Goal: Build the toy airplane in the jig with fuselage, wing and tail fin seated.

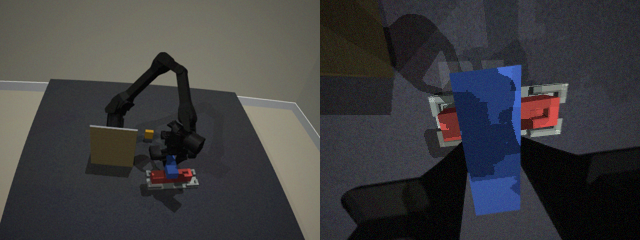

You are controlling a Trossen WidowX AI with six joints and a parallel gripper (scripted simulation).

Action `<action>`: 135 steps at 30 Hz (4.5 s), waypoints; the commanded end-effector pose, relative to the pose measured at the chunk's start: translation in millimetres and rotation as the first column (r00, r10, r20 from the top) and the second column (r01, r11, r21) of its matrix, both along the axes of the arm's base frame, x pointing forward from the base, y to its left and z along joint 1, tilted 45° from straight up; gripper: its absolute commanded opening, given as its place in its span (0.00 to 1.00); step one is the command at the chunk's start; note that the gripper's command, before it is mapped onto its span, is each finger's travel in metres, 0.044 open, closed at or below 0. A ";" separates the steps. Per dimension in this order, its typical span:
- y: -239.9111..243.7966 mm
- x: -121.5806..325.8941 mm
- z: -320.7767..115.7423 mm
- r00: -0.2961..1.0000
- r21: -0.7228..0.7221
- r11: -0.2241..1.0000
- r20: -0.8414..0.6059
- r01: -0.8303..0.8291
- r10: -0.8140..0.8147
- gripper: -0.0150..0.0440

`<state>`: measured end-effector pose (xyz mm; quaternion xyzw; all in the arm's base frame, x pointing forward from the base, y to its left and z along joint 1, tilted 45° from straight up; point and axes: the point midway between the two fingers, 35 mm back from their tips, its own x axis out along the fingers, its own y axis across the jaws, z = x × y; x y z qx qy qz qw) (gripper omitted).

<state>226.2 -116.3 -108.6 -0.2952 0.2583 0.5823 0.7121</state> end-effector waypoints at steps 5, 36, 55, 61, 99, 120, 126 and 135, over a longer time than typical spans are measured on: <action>-0.1 -0.7 -0.7 1.000 -0.003 1.000 0.003 -0.006 0.006 0.59; 27.4 6.1 -29.6 1.000 -0.001 1.000 0.004 -0.006 0.006 0.59; 25.7 7.5 -28.3 1.000 -0.008 1.000 0.010 -0.014 0.015 0.61; 25.7 7.5 -28.3 1.000 -0.008 1.000 0.010 -0.014 0.015 0.88; -34.9 -6.9 29.2 0.214 -0.211 0.559 -0.772 0.802 -0.598 1.00; -33.1 -4.9 32.0 -0.108 -0.370 0.376 -0.819 0.849 -0.564 1.00; -7.0 11.5 69.0 -0.149 -0.398 0.331 -0.802 0.855 -0.579 1.00; 63.0 16.9 142.1 -0.142 -0.397 0.333 -0.798 0.855 -0.585 1.00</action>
